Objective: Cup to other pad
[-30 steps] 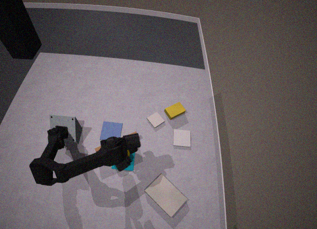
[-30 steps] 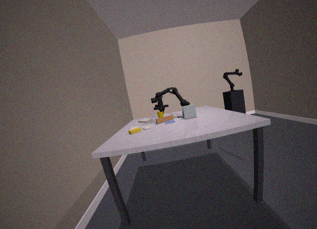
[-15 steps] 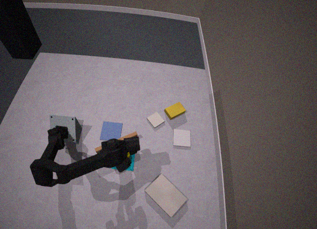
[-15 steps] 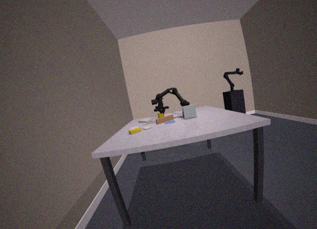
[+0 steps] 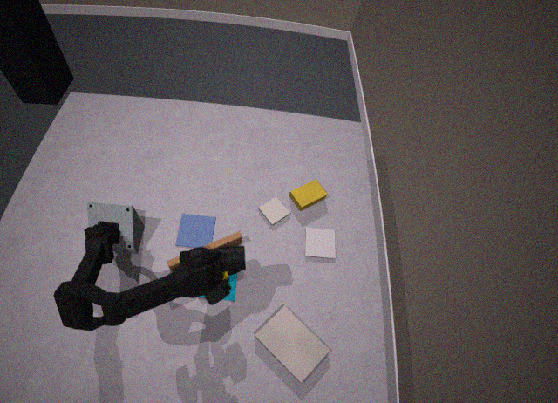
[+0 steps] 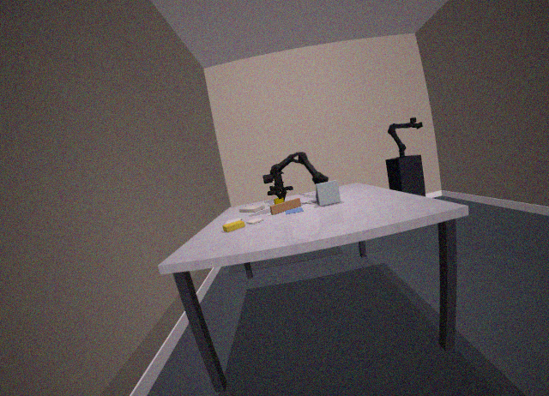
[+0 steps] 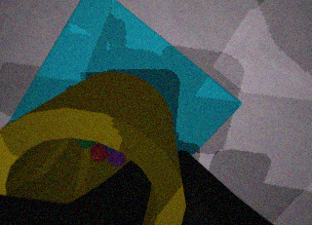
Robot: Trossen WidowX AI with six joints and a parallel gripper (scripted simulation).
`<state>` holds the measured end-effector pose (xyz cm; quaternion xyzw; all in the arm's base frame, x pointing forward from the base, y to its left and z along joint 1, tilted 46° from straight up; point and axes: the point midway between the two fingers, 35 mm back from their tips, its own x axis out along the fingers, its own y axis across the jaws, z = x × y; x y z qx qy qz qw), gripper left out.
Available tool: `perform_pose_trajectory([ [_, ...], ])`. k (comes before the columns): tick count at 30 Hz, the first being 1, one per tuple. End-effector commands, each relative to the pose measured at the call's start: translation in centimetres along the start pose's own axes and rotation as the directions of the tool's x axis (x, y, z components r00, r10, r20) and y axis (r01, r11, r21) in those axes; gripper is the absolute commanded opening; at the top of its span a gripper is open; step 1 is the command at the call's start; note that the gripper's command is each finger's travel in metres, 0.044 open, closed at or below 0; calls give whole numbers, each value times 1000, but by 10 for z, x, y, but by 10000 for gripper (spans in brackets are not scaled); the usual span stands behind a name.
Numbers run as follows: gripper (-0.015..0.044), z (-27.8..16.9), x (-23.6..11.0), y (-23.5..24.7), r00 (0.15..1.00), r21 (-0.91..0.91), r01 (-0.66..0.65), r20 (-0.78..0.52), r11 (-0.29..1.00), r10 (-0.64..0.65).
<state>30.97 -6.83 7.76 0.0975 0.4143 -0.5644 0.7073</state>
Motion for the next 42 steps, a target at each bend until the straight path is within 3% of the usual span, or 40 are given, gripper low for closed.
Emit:
perform_pose_trajectory([
  [1,0,0,-1,0,1000,0,-1,1,1000,1],
  [10,0,0,-1,0,1000,0,-1,1,1000,1],
  [16,146,0,-1,0,1000,0,-1,1,1000,1],
  [42,146,-1,-27,1,1000,-2,-3,1,1000,3],
])
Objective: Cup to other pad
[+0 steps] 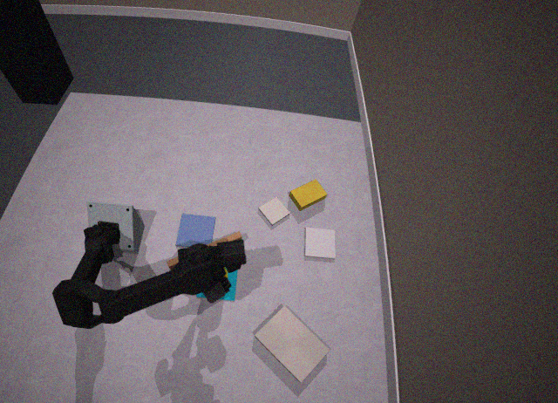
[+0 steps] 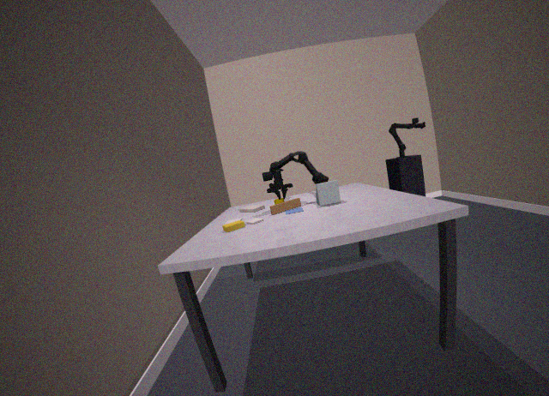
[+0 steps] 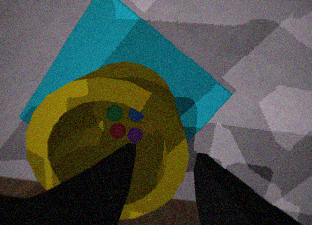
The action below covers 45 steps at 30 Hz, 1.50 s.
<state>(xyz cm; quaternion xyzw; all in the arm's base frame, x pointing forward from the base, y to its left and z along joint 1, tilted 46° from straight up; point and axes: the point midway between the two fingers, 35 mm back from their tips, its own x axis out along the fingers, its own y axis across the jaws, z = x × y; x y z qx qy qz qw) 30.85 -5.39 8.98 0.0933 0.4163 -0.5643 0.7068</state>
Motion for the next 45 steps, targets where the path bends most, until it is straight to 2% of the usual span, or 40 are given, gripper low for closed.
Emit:
perform_pose_trajectory([
  [1,146,1,-9,1,1000,6,-8,-1,1000,8],
  [19,146,-2,-31,-1,1000,4,-8,2,1000,8],
  [30,435,-2,-30,-1,1000,-3,-2,3,1000,2],
  [45,440,-2,-80,-1,1000,1,-8,-1,1000,8],
])
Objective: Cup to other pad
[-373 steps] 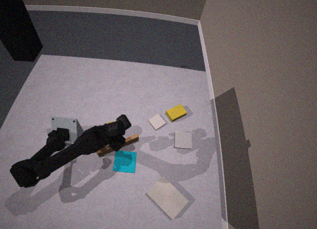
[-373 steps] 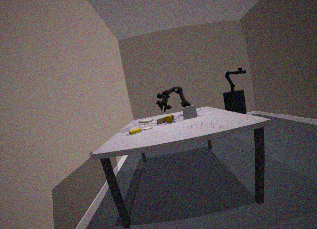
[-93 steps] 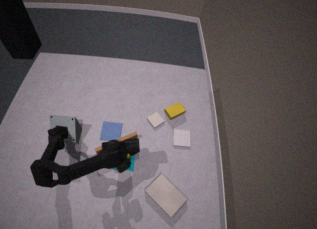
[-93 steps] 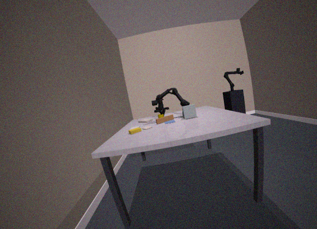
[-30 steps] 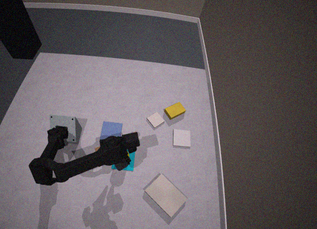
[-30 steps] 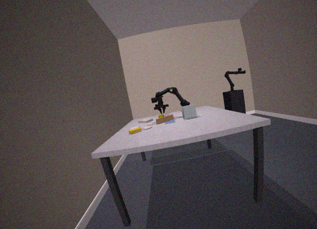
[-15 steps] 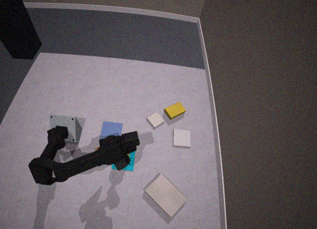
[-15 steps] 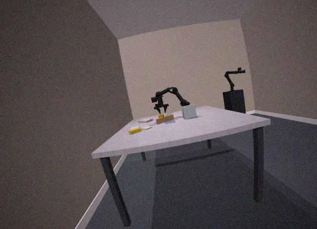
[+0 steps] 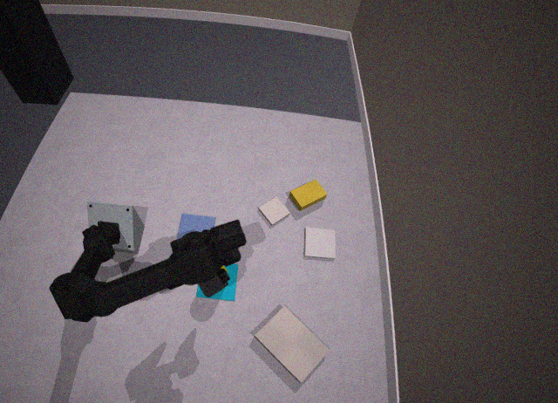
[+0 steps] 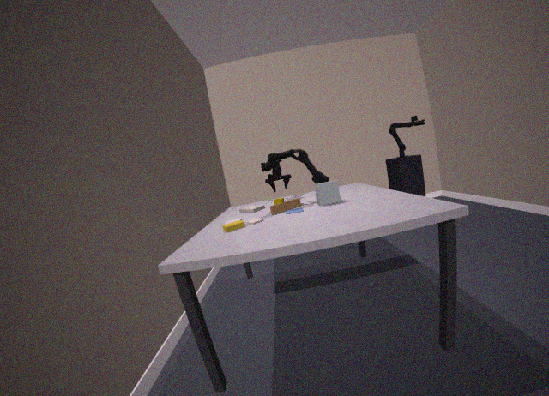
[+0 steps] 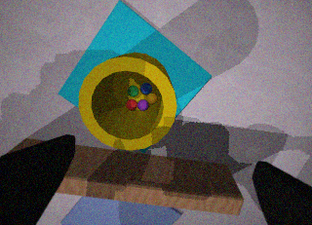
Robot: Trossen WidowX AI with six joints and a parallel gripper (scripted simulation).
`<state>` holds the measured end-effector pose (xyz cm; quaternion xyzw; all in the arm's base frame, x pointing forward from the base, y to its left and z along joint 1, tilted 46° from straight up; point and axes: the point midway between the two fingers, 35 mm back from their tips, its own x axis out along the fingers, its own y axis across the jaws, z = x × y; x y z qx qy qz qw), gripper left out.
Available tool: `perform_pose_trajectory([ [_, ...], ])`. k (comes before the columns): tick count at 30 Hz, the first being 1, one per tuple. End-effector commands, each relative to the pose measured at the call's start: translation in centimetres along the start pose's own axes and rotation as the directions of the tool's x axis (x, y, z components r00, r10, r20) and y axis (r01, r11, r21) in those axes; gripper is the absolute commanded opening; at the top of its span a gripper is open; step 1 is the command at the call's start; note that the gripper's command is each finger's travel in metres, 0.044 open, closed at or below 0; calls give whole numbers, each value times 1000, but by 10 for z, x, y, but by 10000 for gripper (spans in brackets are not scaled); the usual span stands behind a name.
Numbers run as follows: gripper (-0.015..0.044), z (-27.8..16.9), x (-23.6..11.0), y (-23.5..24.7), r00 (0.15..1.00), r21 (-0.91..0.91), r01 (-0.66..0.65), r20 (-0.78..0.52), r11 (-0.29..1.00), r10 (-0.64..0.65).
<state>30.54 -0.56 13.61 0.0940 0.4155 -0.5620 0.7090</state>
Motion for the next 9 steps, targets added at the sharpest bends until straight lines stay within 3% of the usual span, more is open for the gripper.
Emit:
perform_pose_trajectory([
  [1,440,0,-16,1,1000,2,-1,-3,1000,1],
  [9,440,1,-19,-1,1000,1,-4,1,1000,4],
])
